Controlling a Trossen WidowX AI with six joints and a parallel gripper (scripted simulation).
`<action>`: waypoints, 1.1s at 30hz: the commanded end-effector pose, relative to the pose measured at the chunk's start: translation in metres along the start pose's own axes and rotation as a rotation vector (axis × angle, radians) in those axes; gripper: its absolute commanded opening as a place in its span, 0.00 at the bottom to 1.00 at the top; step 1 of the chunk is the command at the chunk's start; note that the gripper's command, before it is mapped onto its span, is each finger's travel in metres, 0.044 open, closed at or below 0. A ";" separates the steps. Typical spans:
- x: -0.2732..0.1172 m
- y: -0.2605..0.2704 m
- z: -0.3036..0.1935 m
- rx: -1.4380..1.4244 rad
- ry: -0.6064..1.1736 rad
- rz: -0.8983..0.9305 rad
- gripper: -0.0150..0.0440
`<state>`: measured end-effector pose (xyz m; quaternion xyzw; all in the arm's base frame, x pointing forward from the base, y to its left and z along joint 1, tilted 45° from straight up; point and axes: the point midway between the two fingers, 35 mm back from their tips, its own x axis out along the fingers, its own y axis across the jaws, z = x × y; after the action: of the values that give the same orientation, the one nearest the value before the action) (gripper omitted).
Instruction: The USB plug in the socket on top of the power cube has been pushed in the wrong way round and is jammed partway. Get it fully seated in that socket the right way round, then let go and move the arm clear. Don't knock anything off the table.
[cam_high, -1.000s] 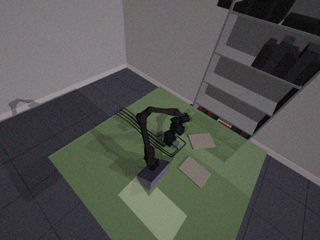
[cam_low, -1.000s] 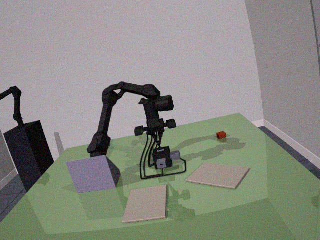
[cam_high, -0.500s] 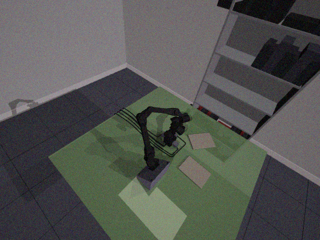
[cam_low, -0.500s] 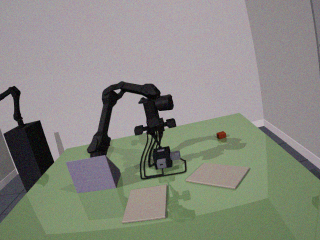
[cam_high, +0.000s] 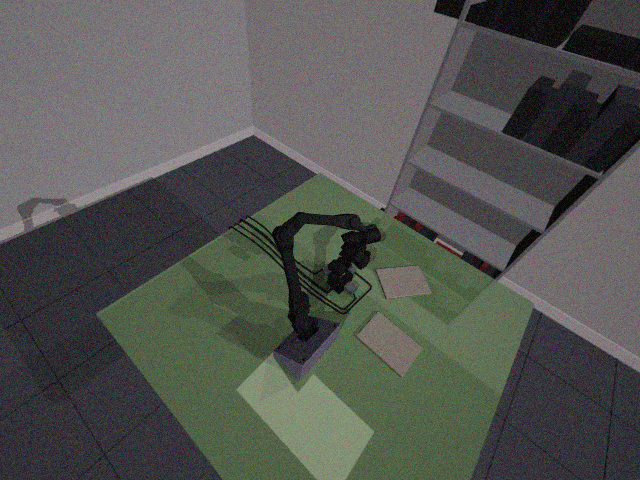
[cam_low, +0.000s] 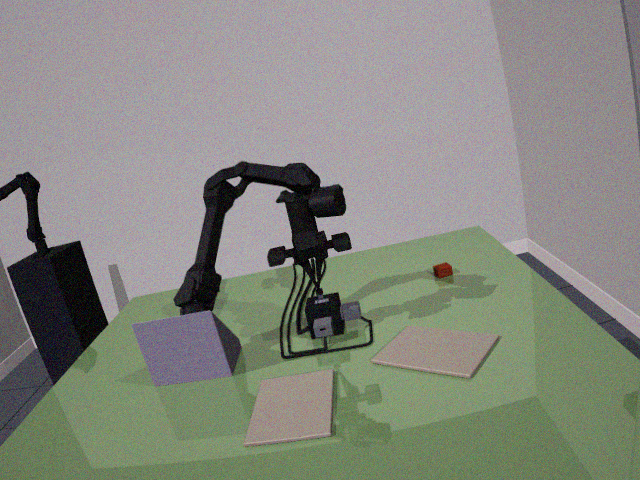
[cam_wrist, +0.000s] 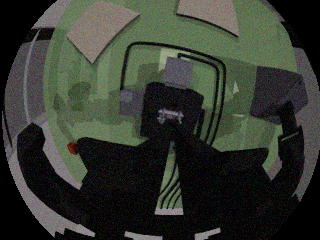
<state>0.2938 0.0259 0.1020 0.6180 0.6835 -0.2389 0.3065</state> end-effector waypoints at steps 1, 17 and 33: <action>-0.003 0.000 0.000 -0.005 -0.003 -0.002 0.25; -0.013 0.000 0.000 -0.005 -0.003 -0.002 0.25; -0.014 0.000 0.000 -0.219 -0.001 0.000 0.25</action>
<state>0.2948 0.0159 0.1122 0.5941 0.6988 -0.1884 0.3510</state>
